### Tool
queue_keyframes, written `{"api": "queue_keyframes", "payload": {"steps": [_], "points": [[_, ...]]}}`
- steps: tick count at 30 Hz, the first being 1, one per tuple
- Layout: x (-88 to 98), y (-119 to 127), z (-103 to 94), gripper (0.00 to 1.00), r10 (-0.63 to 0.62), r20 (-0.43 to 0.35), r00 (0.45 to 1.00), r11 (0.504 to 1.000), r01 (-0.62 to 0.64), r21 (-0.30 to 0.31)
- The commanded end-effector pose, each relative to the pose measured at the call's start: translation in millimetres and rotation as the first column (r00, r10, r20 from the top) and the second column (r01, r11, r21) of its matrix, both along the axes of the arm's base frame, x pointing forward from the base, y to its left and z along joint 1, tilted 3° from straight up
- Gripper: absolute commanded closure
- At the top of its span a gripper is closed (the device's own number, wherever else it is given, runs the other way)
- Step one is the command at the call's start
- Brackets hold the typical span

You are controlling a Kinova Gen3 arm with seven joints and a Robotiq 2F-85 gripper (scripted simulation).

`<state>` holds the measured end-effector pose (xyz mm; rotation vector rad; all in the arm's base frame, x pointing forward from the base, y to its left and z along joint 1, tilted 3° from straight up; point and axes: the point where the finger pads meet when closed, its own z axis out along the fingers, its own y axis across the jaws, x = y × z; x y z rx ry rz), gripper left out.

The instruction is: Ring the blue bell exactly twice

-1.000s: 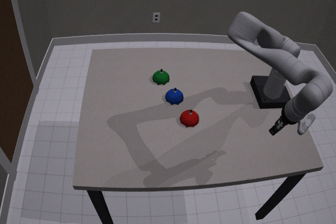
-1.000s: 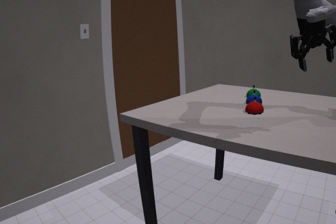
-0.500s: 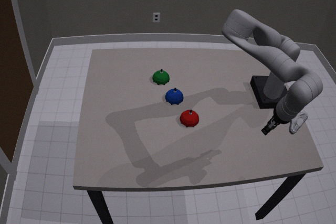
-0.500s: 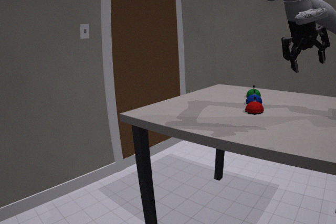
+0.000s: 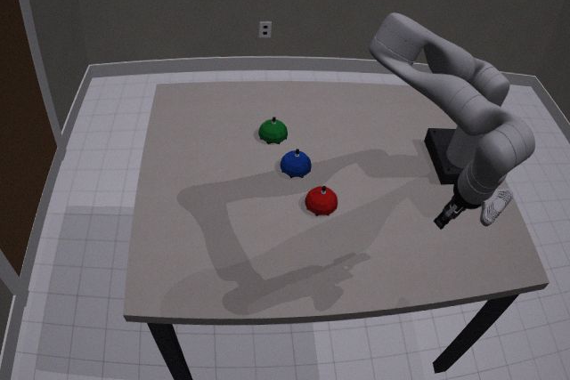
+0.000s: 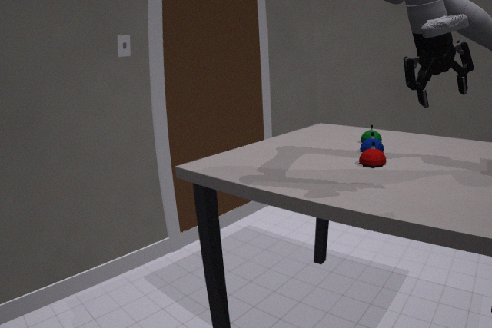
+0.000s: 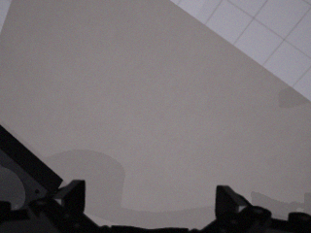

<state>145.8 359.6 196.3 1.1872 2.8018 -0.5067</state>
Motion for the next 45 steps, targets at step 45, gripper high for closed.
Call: {"api": "queue_keyframes", "payload": {"steps": [45], "points": [[78.1, -19.8, -19.2, 0.00, -0.040, -0.034, 0.999, 0.996, 0.042, 0.073]]}}
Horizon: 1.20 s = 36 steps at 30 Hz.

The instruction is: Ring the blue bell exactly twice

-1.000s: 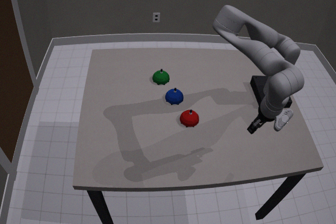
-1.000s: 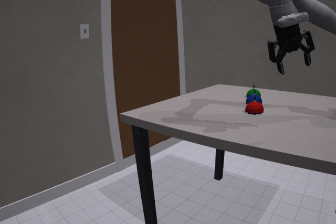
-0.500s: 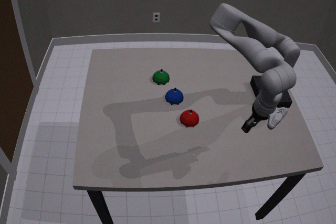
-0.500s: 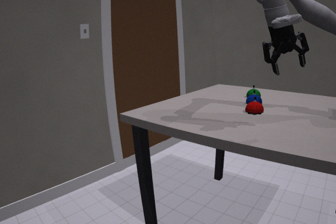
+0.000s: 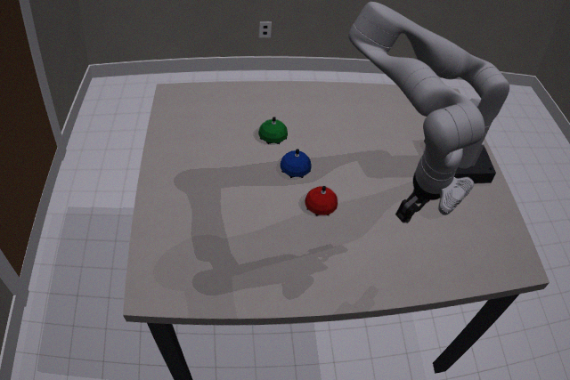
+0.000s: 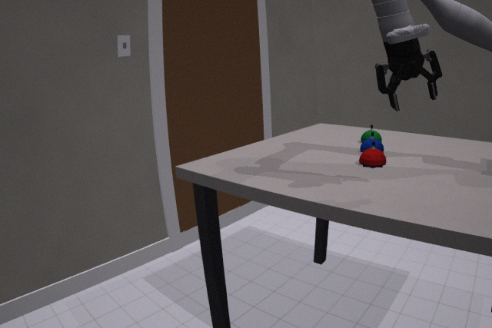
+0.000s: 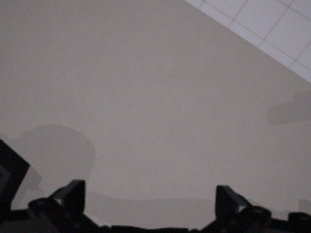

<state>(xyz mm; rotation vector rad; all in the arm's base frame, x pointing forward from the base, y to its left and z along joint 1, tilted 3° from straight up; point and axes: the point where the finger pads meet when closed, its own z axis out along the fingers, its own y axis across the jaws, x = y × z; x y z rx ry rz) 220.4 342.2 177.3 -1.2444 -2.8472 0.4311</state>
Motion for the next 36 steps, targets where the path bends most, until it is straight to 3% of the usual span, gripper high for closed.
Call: {"api": "queue_keyframes", "payload": {"steps": [1, 5, 6, 15, 16, 25, 26, 35, 36], "points": [[3.6, -2.3, -0.1, 0.00, -0.011, -0.002, 1.000, 1.000, 0.011, 0.001], [3.6, -2.3, -0.1, 0.00, -0.011, -0.002, 1.000, 1.000, 0.011, 0.001], [18.6, -8.0, -3.9, 0.00, -0.017, -0.006, 1.000, 1.000, 0.017, 0.016], [18.6, -8.0, -3.9, 0.00, -0.017, -0.006, 1.000, 1.000, 0.017, 0.016], [33.3, -14.1, -7.6, 0.00, -0.024, -0.009, 1.000, 0.999, 0.024, 0.032], [33.3, -14.1, -7.6, 0.00, -0.024, -0.009, 1.000, 0.999, 0.024, 0.032], [47.7, -20.8, -11.2, 0.00, -0.031, -0.012, 0.999, 0.998, 0.031, 0.047], [47.7, -20.8, -11.2, 0.00, -0.031, -0.012, 0.999, 0.998, 0.031, 0.047], [61.6, -28.0, -14.7, 0.00, -0.037, -0.013, 0.999, 0.997, 0.038, 0.062]]}}
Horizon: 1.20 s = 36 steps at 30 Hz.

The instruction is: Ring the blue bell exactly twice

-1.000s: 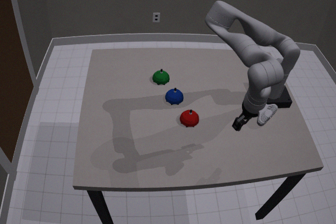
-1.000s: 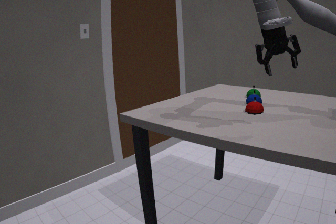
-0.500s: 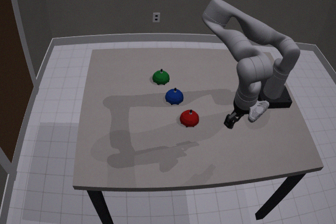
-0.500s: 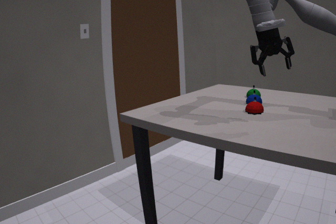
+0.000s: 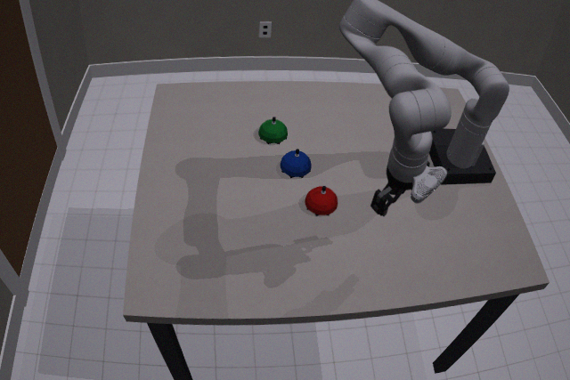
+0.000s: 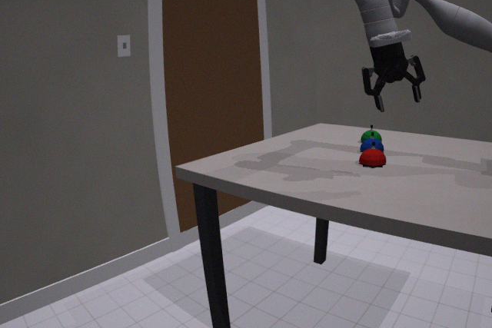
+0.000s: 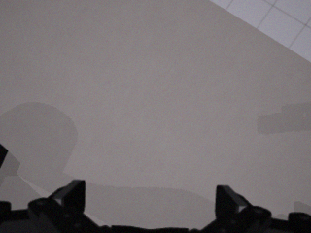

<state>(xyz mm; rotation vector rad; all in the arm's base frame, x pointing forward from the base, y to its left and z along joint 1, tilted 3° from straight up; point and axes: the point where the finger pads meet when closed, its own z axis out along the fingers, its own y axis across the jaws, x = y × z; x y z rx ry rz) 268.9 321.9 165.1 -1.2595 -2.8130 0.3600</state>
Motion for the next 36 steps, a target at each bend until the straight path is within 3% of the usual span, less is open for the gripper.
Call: {"api": "queue_keyframes", "payload": {"steps": [1, 10, 11, 20, 21, 30, 31, 36], "points": [[13.1, -7.7, -2.5, 0.00, -0.016, -0.001, 1.000, 1.000, 0.016, 0.011], [13.1, -7.7, -2.5, 0.00, -0.016, -0.001, 1.000, 1.000, 0.016, 0.011], [26.7, -15.3, -5.9, 0.00, -0.023, -0.002, 1.000, 0.999, 0.023, 0.026], [26.7, -15.3, -5.9, 0.00, -0.023, -0.002, 1.000, 0.999, 0.023, 0.026], [39.7, -23.4, -9.1, 0.00, -0.030, -0.001, 1.000, 0.999, 0.030, 0.040], [39.7, -23.4, -9.1, 0.00, -0.030, -0.001, 1.000, 0.999, 0.030, 0.040], [52.3, -31.7, -12.3, 0.00, -0.037, -0.001, 0.999, 0.998, 0.037, 0.054], [52.3, -31.7, -12.3, 0.00, -0.037, -0.001, 0.999, 0.998, 0.037, 0.054]]}}
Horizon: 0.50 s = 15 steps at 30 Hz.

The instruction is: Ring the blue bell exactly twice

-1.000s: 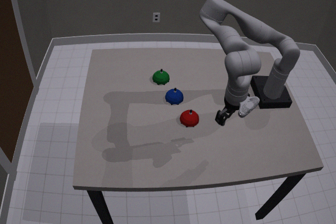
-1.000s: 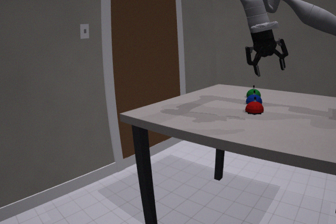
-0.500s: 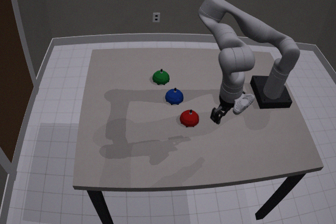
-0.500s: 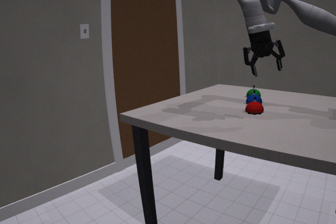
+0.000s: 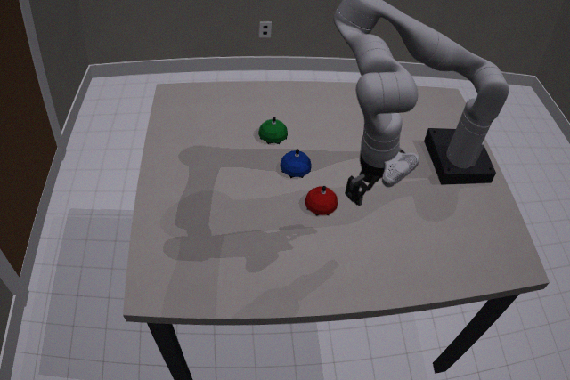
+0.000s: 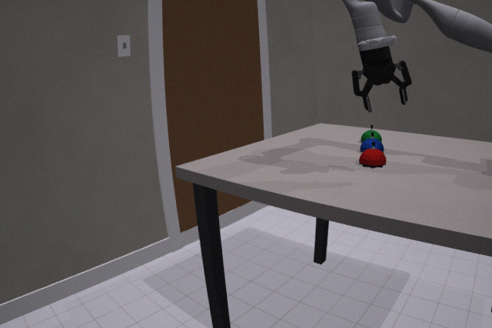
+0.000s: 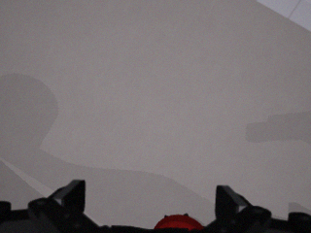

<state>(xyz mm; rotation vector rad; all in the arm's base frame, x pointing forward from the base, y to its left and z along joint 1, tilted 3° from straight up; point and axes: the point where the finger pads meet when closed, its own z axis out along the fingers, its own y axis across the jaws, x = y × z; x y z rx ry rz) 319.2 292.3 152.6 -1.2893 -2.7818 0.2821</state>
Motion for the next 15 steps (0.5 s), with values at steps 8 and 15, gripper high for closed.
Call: {"api": "queue_keyframes", "payload": {"steps": [8, 15], "points": [[14.1, -10.8, -2.8, 0.00, -0.014, 0.001, 1.000, 1.000, 0.014, 0.015], [25.7, -19.7, -5.8, 0.00, -0.021, 0.004, 1.000, 0.999, 0.021, 0.028]]}}
